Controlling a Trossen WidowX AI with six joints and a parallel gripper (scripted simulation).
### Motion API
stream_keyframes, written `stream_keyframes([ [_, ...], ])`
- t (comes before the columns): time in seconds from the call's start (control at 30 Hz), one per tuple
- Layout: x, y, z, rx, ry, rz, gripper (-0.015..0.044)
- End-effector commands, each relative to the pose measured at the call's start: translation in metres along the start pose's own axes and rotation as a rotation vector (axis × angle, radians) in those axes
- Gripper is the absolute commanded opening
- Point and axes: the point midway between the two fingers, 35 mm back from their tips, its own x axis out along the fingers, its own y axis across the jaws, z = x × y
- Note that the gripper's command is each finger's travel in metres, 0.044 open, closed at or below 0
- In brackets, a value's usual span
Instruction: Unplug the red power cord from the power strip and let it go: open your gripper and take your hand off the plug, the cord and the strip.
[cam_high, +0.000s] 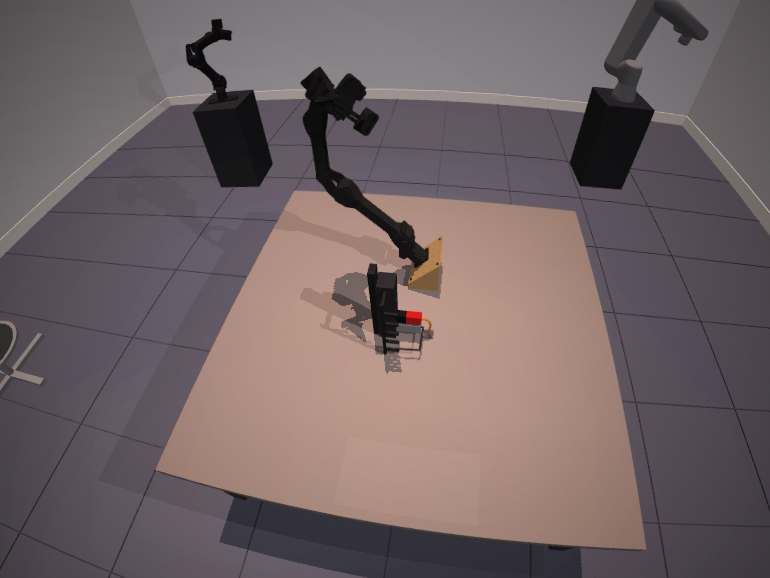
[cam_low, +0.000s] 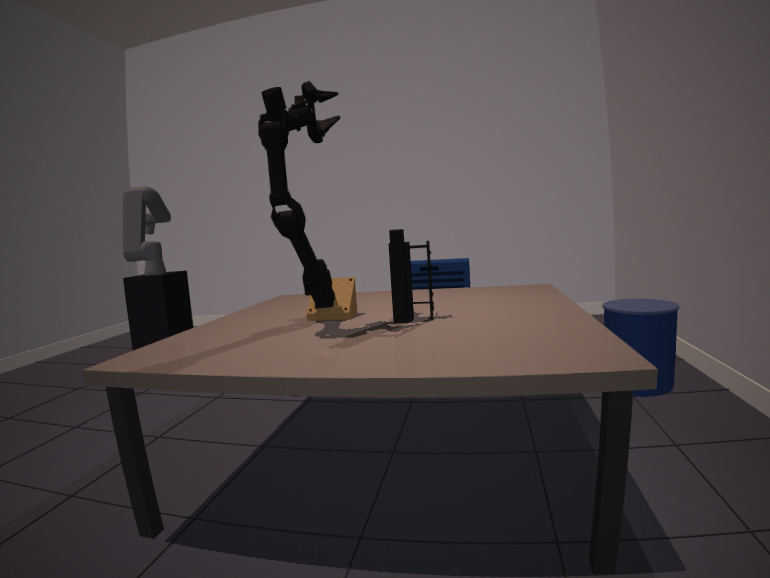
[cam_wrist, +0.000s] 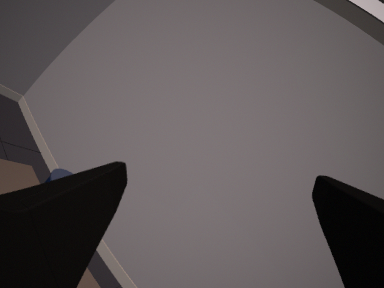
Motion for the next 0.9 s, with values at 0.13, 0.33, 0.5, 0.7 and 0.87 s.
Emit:
stream_keyframes([
  [0.13,0.017,0.012,-0.004,-0.027,0.04,0.029,0.0269],
  [0.33,0.07,0.06,-0.013,-0.109,0.157,0.141,0.016],
  [0.5,0.119,0.119,-0.033,-0.185,0.278,0.281,0.016],
  [0.7,0.166,0.195,-0.077,-0.248,0.436,0.474,0.016],
  [0.87,0.189,0.257,-0.126,-0.275,0.569,0.645,0.016],
])
